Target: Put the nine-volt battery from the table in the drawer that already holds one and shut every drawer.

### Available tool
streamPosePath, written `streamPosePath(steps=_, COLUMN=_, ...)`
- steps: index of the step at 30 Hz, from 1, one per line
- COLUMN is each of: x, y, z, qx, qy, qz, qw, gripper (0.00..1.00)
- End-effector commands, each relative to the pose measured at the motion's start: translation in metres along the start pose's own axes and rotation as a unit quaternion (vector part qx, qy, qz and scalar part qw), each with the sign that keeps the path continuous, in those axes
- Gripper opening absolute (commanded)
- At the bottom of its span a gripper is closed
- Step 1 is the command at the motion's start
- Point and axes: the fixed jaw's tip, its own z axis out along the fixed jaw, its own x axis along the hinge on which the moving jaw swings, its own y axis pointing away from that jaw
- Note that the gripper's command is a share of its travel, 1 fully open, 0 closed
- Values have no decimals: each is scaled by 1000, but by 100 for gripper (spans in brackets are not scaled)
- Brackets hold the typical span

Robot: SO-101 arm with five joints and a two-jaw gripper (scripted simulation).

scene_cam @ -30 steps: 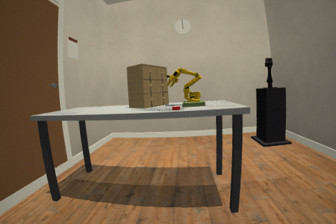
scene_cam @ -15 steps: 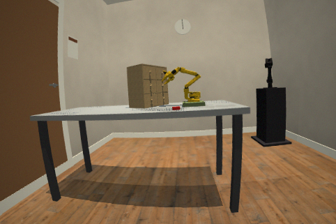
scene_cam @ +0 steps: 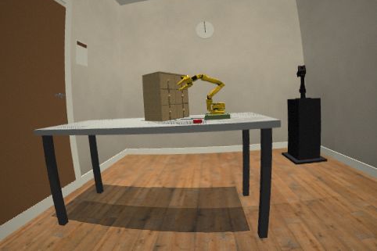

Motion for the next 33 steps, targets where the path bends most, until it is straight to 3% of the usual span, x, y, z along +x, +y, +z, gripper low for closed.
streamPosePath(steps=1, x=1, y=8, z=2, qx=-17, qy=2, qz=10, qw=1000, gripper=21)
streamPosePath(steps=19, x=1, y=8, z=2, qx=-17, qy=2, qz=10, qw=1000, gripper=21)
streamPosePath(steps=30, x=-4, y=-22, z=45, qx=3, qy=-30, qz=25, qw=999, gripper=21)
streamPosePath(steps=33, x=-4, y=-26, z=48, qx=5, qy=-33, qz=26, qw=999, gripper=21)
